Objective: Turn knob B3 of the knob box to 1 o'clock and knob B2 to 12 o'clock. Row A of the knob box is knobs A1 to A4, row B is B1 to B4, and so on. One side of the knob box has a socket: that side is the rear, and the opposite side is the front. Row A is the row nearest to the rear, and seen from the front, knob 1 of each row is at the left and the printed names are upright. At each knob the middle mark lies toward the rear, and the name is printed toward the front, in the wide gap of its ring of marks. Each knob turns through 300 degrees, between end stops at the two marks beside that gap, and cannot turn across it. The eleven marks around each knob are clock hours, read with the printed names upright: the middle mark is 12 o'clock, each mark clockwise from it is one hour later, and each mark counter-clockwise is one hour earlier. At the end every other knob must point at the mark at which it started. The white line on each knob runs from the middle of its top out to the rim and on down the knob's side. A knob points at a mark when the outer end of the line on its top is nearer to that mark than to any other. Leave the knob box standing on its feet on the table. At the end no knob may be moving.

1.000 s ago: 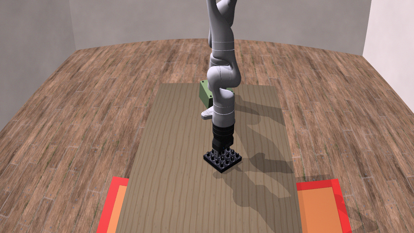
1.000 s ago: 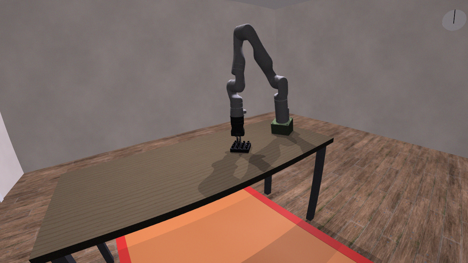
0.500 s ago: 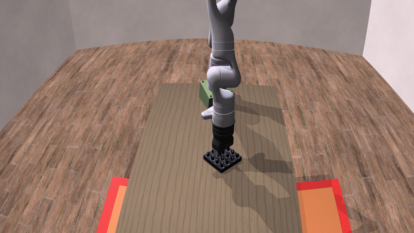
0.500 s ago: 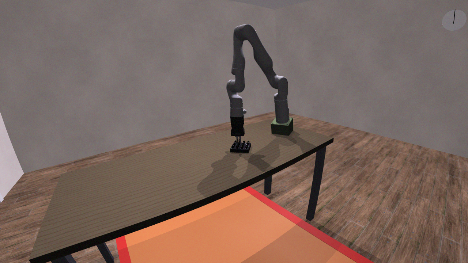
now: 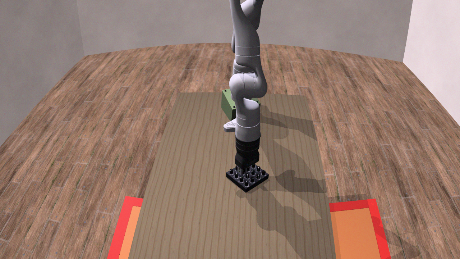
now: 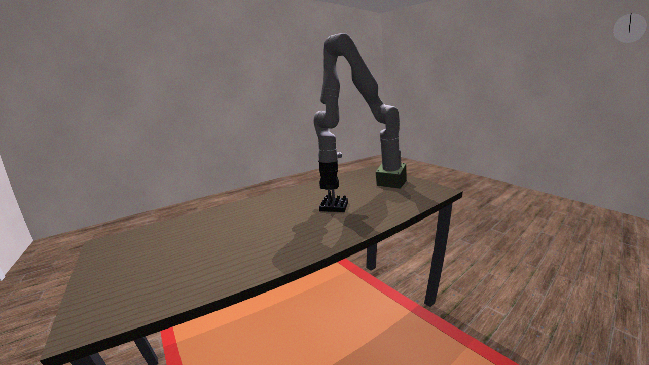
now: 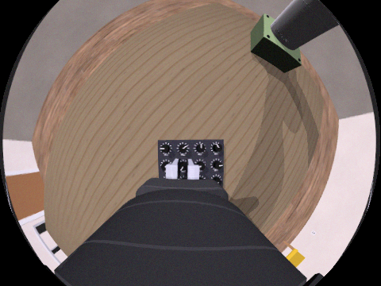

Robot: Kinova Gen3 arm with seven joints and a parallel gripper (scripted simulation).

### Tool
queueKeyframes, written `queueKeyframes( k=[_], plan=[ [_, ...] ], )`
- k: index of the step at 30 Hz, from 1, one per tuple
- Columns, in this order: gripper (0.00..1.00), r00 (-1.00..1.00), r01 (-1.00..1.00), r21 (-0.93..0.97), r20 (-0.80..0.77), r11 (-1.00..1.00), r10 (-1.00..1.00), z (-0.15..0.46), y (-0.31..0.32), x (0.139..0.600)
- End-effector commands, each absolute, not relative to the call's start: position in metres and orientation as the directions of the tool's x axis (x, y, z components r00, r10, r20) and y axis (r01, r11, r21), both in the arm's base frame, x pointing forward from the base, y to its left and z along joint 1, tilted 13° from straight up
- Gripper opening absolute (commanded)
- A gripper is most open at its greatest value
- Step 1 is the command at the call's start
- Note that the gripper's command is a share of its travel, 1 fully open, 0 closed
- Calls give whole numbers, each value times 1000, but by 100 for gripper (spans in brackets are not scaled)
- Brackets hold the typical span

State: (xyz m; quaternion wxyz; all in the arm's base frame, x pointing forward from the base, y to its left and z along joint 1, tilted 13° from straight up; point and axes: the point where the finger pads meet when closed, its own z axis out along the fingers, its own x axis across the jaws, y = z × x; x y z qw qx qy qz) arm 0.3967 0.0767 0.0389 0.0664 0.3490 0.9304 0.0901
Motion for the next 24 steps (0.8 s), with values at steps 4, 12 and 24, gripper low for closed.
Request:
queueKeyframes(
  k=[4,12,24],
  plan=[
    [30,-732,655,216,-57,724,679,39,77,397],
    [30,-674,715,220,-38,664,738,39,77,397],
    [30,-566,803,223,-7,553,825,39,77,397]
  ],
)
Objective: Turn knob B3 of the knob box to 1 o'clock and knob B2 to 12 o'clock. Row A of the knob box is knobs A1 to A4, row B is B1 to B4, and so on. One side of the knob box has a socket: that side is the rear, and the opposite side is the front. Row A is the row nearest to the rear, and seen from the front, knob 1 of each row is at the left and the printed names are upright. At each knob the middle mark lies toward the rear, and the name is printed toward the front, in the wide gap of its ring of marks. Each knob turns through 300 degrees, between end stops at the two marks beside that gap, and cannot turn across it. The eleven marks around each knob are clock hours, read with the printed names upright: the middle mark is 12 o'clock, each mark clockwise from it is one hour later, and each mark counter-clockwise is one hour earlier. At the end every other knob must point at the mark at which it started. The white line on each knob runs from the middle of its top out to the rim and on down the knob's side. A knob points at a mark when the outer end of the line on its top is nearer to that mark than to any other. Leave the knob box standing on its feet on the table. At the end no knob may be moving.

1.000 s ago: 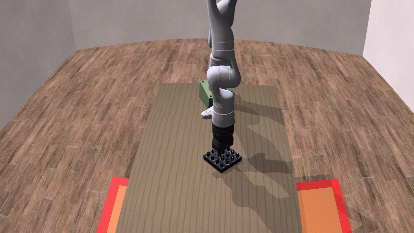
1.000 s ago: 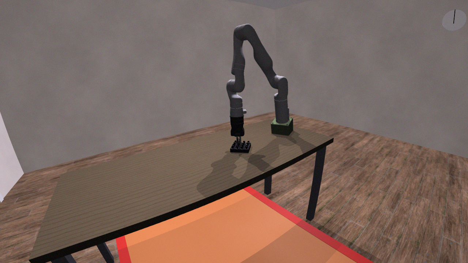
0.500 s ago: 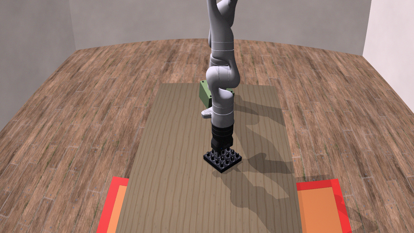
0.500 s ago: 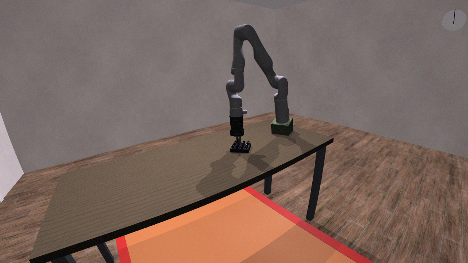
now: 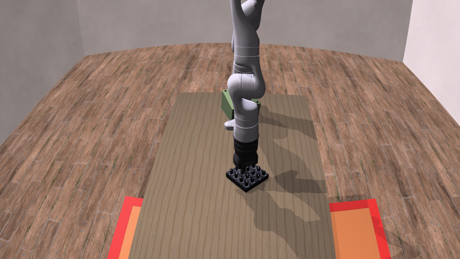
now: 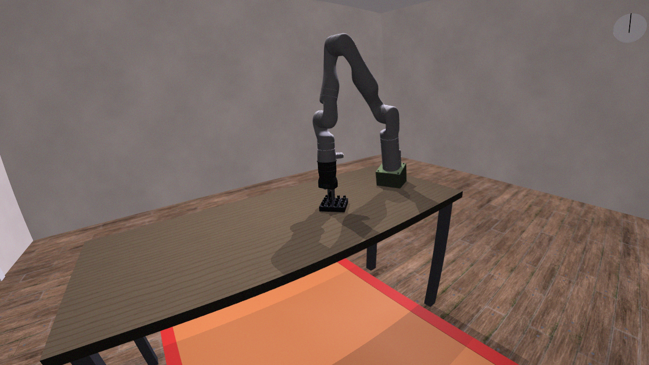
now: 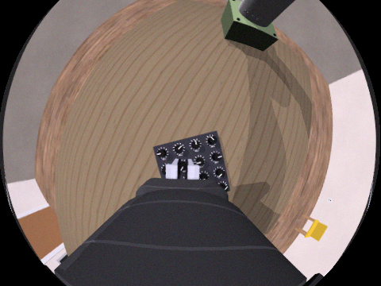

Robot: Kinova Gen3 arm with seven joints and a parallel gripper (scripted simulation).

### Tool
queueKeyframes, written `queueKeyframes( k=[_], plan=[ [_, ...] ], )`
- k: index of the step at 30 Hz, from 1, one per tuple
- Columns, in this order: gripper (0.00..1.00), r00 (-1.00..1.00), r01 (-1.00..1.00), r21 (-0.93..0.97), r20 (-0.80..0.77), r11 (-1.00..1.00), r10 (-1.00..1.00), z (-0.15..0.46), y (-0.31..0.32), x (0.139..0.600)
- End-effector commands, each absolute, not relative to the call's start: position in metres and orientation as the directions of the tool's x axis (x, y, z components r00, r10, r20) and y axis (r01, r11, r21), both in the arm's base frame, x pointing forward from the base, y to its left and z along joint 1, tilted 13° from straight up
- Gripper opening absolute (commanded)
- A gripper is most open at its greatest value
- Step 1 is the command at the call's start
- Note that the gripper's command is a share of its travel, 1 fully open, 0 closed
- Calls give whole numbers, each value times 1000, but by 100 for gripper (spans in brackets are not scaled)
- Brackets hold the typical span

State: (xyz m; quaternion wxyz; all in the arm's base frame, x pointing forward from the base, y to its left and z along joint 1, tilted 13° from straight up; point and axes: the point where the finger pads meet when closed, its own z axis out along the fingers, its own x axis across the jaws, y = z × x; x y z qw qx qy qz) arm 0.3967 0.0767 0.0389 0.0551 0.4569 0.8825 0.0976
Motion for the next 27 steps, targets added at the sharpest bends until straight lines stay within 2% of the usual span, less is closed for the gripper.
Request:
queueKeyframes(
  k=[1,13,27],
  plan=[
    [30,-553,812,223,-3,539,833,39,77,397],
    [30,-400,897,220,37,383,916,39,77,397],
    [30,-133,973,201,97,112,986,39,77,397]
  ],
)
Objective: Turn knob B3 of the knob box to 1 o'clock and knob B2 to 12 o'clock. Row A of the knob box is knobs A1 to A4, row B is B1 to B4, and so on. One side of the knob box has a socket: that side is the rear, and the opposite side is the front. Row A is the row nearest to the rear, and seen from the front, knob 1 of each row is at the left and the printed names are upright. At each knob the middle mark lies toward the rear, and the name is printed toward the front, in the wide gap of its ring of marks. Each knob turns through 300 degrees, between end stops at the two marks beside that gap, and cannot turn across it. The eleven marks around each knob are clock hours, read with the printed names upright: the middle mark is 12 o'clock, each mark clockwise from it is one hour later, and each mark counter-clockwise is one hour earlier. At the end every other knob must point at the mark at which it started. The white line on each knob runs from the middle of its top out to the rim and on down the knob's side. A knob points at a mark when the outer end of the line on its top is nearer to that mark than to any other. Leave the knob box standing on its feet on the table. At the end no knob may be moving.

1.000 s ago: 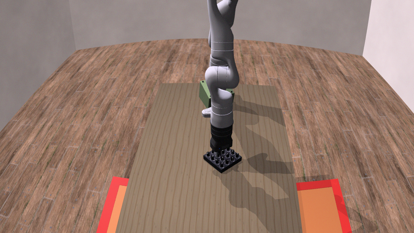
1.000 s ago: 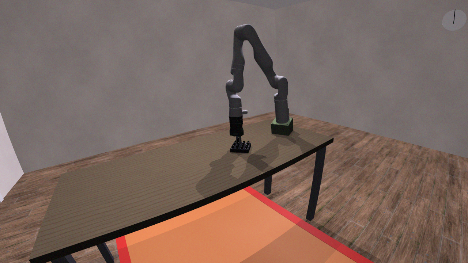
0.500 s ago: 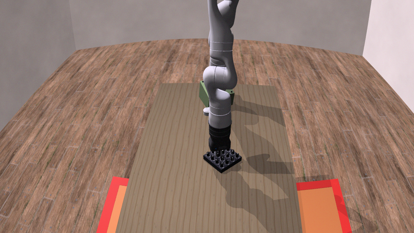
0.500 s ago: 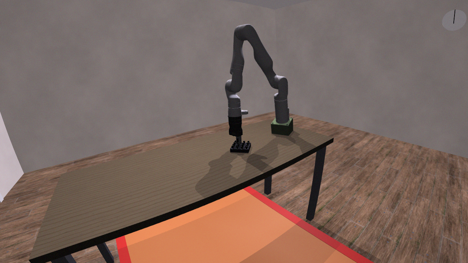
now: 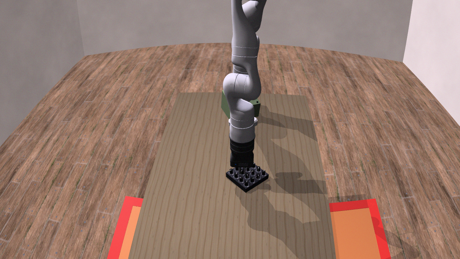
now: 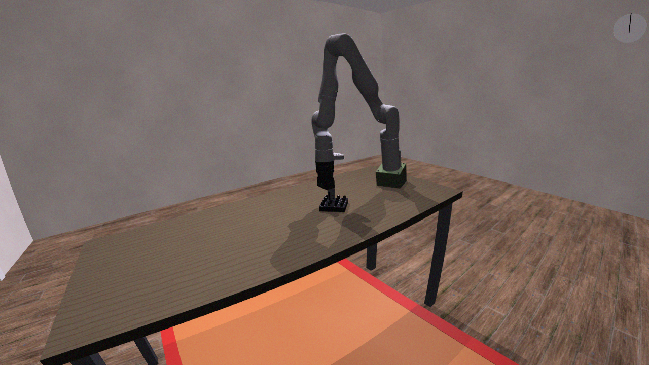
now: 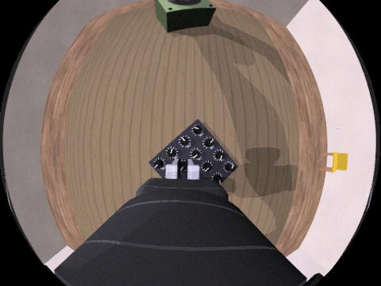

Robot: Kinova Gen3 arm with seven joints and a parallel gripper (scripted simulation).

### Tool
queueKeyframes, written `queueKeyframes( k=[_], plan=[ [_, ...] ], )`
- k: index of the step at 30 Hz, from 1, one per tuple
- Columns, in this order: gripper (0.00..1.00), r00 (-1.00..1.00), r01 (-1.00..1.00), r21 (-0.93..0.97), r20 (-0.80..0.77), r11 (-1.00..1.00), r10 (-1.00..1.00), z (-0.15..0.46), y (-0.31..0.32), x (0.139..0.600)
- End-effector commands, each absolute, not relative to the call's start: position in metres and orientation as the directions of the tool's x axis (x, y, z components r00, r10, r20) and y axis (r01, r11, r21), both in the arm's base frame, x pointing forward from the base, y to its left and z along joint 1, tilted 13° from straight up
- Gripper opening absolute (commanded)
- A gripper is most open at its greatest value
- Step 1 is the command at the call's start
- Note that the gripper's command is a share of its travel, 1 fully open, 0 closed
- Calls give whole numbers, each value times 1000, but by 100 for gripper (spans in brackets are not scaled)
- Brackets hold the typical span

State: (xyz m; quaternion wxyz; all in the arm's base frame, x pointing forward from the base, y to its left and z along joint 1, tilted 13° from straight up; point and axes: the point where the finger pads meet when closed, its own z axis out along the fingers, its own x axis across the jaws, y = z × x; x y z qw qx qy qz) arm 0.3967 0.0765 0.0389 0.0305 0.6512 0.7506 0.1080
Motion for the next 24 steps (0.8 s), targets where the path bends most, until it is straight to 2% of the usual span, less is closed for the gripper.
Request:
queueKeyframes(
  k=[1,24],
  plan=[
    [30,-113,976,199,101,91,988,39,77,397],
    [30,257,948,148,168,-282,952,39,77,397]
  ],
)
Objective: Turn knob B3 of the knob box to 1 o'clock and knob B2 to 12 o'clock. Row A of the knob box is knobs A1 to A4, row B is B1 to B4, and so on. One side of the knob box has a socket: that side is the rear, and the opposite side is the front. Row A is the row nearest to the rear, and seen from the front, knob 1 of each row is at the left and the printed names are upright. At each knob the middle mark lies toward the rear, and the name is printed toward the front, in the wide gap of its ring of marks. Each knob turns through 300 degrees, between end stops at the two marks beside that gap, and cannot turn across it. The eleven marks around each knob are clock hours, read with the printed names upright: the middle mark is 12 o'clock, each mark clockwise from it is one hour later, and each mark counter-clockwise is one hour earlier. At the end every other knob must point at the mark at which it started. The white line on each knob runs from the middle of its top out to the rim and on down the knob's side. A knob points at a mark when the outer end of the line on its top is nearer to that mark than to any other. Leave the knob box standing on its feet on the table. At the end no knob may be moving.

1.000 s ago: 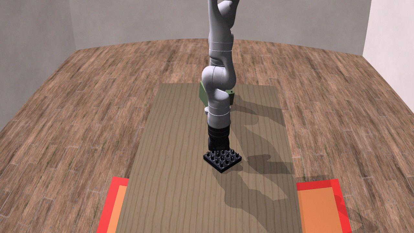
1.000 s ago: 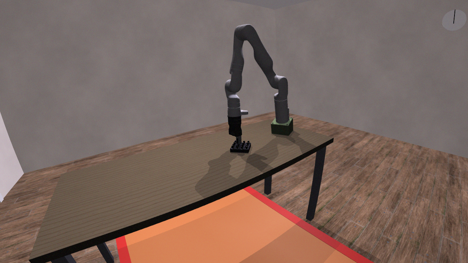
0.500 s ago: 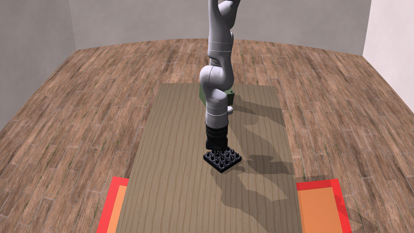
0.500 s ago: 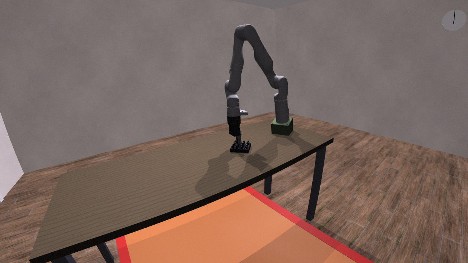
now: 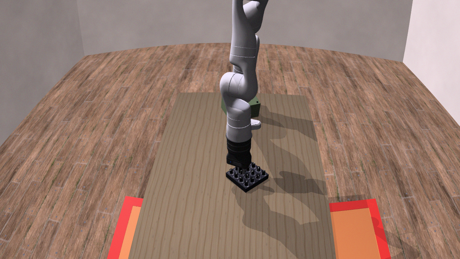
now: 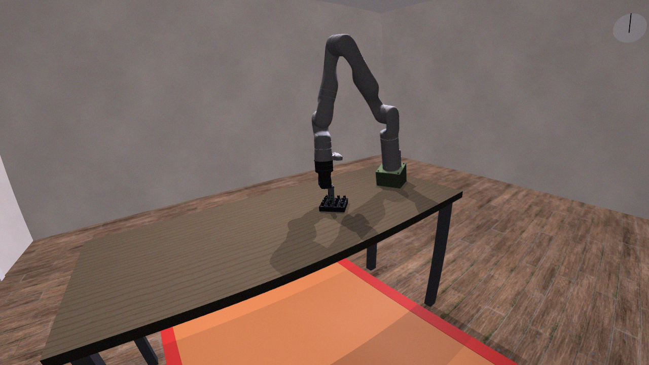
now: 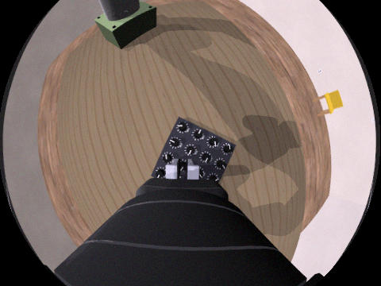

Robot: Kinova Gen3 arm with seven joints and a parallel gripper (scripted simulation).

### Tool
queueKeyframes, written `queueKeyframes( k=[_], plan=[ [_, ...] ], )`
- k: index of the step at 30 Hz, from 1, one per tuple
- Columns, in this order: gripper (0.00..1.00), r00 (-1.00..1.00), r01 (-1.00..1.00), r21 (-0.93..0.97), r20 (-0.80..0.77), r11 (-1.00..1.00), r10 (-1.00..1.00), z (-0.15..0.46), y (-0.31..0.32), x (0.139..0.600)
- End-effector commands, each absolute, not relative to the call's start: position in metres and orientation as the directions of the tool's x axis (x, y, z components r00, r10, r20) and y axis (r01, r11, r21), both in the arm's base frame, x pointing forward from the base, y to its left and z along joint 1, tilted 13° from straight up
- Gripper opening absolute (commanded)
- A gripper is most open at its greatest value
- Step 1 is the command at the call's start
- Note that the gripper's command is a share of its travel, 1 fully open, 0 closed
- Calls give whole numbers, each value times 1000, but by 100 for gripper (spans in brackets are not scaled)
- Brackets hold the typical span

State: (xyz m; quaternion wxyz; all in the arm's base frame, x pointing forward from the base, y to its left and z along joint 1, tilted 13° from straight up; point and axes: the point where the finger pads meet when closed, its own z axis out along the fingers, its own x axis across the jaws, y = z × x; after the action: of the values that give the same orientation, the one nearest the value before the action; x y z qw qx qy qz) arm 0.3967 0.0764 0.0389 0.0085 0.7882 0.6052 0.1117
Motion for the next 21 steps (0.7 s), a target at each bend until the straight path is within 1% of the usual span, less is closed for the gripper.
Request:
queueKeyframes(
  k=[1,11,21],
  plan=[
    [30,274,943,145,170,-299,946,39,77,397],
    [30,424,886,115,192,-449,885,39,77,397],
    [30,513,837,95,202,-538,834,39,77,397]
  ],
)
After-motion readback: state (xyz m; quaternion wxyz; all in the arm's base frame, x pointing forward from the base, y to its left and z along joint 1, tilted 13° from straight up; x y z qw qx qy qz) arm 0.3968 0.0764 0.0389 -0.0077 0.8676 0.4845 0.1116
